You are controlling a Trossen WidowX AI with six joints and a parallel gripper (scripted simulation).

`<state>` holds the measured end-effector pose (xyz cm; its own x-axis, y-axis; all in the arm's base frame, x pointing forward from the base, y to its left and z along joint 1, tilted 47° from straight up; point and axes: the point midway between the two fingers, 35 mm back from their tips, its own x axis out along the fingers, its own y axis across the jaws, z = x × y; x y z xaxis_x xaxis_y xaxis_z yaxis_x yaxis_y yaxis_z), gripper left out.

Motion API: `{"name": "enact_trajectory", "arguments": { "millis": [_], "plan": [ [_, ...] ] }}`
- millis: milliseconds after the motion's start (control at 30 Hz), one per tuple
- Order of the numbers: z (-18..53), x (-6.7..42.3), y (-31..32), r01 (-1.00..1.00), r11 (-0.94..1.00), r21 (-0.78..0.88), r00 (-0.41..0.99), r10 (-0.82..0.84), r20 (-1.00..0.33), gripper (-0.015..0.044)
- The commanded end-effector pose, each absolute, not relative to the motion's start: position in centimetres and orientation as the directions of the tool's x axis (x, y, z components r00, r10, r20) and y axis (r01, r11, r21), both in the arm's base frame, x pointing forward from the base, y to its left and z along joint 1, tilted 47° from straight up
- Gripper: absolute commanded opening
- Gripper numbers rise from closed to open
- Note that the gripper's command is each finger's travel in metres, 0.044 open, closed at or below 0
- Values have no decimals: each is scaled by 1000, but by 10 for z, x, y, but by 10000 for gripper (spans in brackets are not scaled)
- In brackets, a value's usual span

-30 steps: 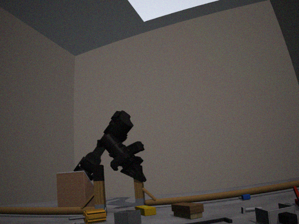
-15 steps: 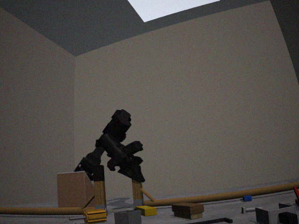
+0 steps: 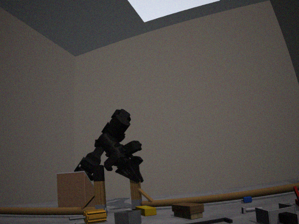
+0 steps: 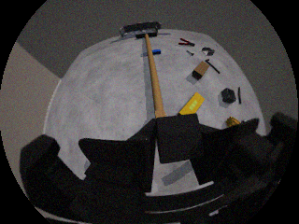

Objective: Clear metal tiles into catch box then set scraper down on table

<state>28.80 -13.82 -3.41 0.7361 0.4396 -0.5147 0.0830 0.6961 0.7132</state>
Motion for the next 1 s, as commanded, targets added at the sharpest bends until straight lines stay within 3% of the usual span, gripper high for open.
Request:
{"name": "enact_trajectory", "arguments": {
  "millis": [0, 967],
  "plan": [
    [-29, 288, -137, 98, 697, 711, 739, 427, -521, 0],
    [-28, 241, -124, 109, 694, 712, 737, 424, -526, 0]
  ]
}}
